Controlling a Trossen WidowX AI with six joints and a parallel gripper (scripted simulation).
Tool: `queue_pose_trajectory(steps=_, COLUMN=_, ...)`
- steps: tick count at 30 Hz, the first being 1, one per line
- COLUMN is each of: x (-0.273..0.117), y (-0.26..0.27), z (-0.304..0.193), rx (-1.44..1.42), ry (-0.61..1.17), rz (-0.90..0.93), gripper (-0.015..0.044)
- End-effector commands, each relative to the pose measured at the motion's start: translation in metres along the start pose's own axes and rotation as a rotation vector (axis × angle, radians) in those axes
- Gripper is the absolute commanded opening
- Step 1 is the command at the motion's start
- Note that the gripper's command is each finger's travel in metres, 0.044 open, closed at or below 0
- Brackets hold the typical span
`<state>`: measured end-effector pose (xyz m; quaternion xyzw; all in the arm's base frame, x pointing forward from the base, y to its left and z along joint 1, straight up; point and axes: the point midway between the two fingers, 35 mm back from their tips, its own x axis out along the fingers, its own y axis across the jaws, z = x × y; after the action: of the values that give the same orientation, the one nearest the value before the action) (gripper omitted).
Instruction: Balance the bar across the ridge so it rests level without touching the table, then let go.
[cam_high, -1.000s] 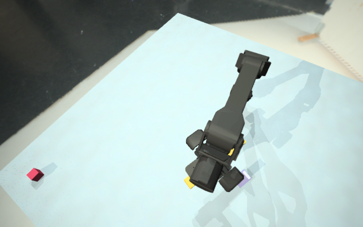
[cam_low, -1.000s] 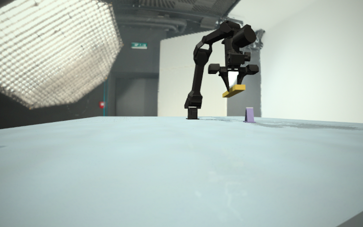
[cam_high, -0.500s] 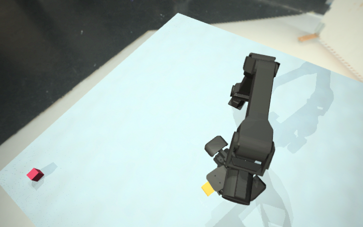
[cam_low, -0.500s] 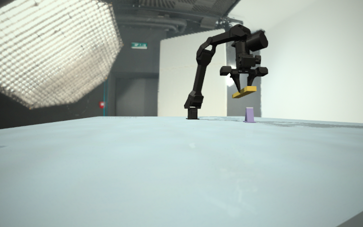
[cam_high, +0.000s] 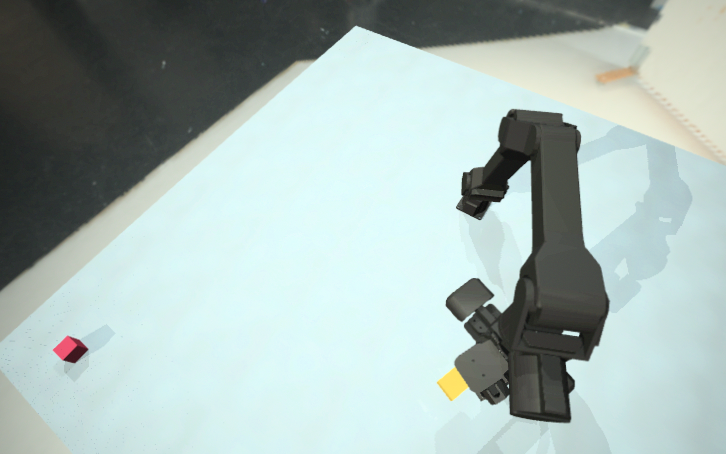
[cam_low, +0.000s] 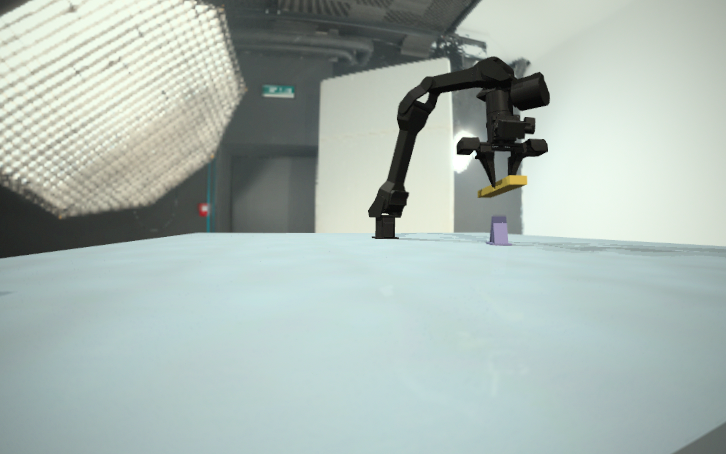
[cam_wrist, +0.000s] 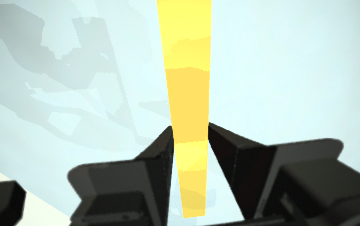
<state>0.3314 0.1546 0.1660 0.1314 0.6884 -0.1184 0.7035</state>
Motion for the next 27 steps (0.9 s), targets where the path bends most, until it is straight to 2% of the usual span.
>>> queue_pose_trajectory(steps=1, x=0.001, y=0.002, z=-0.002, rx=0.012, ry=-0.002, rz=-0.001, gripper=0.0000)
queue_pose_trajectory(steps=27, x=0.042, y=0.002, z=-0.002, rx=0.012, ry=-0.002, rz=-0.001, gripper=0.0000)
